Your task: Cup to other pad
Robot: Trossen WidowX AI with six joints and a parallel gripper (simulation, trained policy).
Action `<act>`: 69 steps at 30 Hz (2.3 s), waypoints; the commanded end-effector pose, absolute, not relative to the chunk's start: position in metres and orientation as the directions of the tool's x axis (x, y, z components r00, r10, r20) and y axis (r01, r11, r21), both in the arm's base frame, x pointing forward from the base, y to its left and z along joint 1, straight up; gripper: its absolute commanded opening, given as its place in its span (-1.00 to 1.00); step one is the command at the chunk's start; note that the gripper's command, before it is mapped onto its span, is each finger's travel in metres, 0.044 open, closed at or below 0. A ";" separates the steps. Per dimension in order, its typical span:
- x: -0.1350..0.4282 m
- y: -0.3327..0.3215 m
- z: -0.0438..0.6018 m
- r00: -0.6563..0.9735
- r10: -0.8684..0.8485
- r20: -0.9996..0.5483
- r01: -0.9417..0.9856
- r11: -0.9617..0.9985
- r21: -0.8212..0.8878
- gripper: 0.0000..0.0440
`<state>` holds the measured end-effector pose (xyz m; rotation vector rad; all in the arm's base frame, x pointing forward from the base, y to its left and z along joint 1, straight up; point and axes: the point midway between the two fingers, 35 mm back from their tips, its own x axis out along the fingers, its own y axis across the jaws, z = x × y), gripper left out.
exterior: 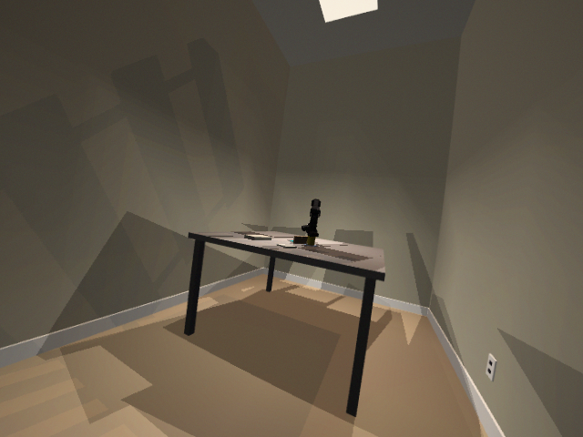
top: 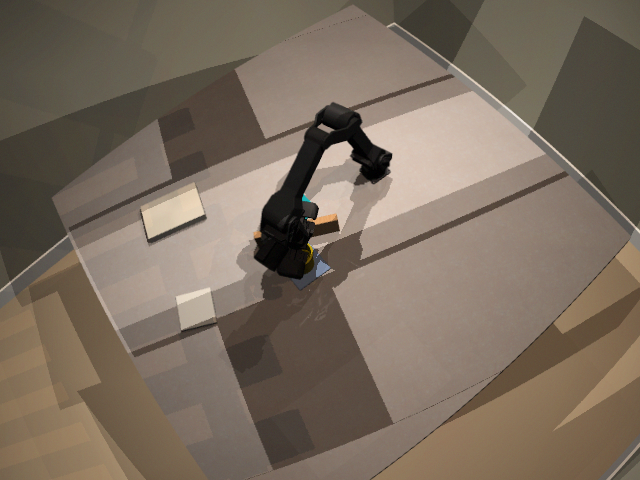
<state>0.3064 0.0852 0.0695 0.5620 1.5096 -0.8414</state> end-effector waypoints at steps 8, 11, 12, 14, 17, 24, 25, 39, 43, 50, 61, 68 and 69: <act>0.303 0.079 0.061 -0.117 -0.142 -0.983 0.723 0.666 -0.183 -0.96; 0.302 0.078 0.066 -0.114 -0.139 -0.984 0.726 0.665 -0.178 -0.94; 0.301 0.077 0.068 -0.112 -0.138 -0.984 0.727 0.664 -0.176 -0.94; 0.301 0.076 0.073 -0.108 -0.136 -0.985 0.731 0.661 -0.172 -0.93; 0.300 0.073 0.080 -0.101 -0.132 -0.986 0.738 0.654 -0.163 -0.91; 0.292 0.064 0.104 -0.084 -0.119 -0.989 0.770 0.622 -0.140 -0.92; 0.291 0.062 0.107 -0.080 -0.116 -0.990 0.776 0.616 -0.135 -0.92; 0.288 0.034 0.143 -0.012 -0.089 -0.996 0.856 0.514 -0.056 -0.95; 0.289 0.024 0.148 0.010 -0.086 -0.996 0.874 0.484 -0.033 -0.97; 0.291 0.006 0.153 0.050 -0.086 -0.995 0.901 0.435 0.008 -0.99; 0.288 -0.019 0.151 0.096 -0.096 -0.991 0.928 0.369 0.055 -1.00; 0.284 -0.033 0.144 0.116 -0.103 -0.988 0.939 0.335 0.075 -1.00; 0.284 -0.034 0.143 0.118 -0.104 -0.988 0.941 0.331 0.078 -1.00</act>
